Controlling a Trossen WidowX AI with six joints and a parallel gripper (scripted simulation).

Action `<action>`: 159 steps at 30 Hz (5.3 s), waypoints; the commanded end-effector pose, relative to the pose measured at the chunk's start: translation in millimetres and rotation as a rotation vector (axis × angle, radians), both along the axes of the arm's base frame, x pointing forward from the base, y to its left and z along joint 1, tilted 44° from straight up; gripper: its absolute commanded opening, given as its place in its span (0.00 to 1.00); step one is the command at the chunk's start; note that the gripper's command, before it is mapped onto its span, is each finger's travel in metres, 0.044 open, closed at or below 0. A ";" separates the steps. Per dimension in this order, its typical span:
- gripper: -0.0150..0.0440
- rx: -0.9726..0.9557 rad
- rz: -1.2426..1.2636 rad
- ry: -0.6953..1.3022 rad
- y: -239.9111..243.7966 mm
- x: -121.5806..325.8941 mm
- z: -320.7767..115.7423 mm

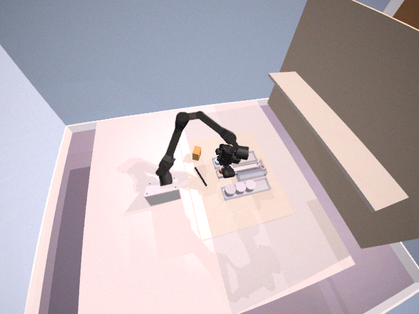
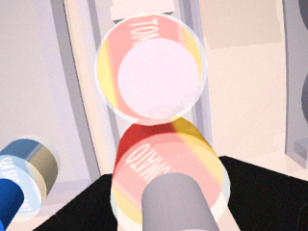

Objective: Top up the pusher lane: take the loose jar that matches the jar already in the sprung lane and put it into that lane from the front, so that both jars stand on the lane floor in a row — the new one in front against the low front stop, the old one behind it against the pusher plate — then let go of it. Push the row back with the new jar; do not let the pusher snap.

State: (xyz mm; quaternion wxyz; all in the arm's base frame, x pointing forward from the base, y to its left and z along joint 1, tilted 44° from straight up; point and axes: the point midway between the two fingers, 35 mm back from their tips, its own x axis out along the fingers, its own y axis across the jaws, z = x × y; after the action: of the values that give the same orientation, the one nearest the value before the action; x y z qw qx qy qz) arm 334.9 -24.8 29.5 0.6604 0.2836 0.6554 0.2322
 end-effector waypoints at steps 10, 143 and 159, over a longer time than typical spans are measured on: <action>0.25 0.007 -0.004 -0.019 4.0 4.6 -2.1; 0.70 0.008 -0.004 -0.019 14.7 -7.4 -15.2; 0.76 0.007 -0.004 -0.018 0.4 -11.4 -0.5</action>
State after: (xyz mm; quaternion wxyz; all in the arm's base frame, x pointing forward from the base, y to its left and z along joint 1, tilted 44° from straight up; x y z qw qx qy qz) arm 327.3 -24.2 28.5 0.6674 0.2884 0.6455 0.2339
